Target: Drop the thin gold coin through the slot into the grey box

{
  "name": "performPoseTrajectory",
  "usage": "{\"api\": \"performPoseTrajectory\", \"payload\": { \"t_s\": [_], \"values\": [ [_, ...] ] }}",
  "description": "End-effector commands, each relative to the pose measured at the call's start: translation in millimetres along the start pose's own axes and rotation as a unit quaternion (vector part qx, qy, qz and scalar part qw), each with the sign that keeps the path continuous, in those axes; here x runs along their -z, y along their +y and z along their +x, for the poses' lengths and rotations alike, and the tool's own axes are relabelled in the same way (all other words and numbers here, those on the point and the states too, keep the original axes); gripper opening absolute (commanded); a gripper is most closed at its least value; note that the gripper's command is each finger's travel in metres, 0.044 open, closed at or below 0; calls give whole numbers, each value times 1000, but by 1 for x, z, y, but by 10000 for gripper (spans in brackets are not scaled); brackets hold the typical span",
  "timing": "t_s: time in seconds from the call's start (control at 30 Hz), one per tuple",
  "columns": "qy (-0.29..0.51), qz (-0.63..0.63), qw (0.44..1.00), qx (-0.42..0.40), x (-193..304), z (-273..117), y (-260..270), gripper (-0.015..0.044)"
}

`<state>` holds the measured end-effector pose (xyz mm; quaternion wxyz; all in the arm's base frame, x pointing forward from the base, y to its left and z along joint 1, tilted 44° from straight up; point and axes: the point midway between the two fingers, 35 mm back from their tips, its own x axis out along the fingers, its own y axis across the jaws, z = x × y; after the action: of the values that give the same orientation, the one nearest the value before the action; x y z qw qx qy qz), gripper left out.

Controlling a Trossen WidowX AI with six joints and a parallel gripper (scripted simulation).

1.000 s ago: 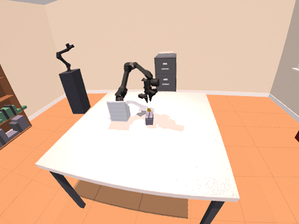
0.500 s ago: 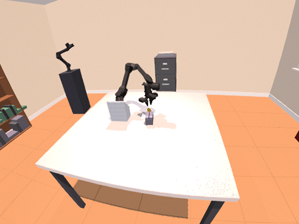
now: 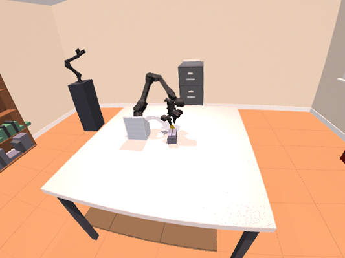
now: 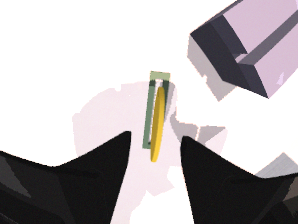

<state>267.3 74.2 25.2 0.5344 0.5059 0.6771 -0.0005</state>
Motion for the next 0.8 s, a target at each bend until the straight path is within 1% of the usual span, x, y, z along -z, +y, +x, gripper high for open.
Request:
{"api": "performPoseTrajectory", "payload": {
  "t_s": [0.0, 0.77],
  "values": [
    [3, 4, 1000, 1, 1, 8, -1, 161],
    [4, 4, 1000, 0, 3, 44, -1, 161]
  ]
}}
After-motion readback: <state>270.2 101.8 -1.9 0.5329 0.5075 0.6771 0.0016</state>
